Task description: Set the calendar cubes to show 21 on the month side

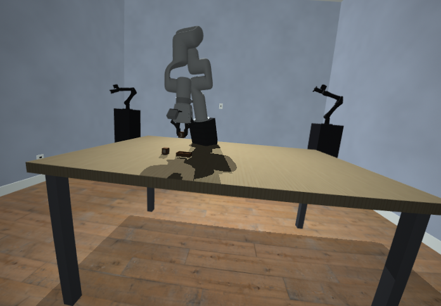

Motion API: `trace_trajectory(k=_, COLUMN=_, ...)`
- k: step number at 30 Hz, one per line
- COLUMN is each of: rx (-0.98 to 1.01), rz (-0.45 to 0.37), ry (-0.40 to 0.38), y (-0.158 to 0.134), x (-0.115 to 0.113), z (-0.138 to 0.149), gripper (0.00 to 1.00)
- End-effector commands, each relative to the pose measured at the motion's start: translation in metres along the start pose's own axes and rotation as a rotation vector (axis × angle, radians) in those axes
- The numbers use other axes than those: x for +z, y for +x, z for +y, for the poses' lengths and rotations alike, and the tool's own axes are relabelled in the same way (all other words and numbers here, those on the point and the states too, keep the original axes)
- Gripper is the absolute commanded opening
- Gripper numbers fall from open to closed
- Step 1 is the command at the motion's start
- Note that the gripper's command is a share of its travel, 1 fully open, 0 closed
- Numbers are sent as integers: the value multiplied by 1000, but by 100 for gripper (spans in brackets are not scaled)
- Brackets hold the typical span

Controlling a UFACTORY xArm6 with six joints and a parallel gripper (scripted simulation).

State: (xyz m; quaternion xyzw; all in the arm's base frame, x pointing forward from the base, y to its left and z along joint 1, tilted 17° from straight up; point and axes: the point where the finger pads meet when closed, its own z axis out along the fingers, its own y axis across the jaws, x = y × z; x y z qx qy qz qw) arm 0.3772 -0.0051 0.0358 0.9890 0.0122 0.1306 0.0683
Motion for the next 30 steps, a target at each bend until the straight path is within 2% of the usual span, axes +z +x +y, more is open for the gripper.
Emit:
trace_trajectory(k=1, rx=0, rz=4, ry=-2, y=1, x=8, z=0, gripper=29)
trace_trajectory(k=9, rx=0, rz=4, ry=-2, y=2, x=32, z=0, gripper=29)
trace_trajectory(k=18, rx=0, rz=4, ry=-2, y=2, x=48, z=1, gripper=29)
trace_trajectory(k=30, rx=0, rz=4, ry=-2, y=2, x=53, z=1, gripper=29)
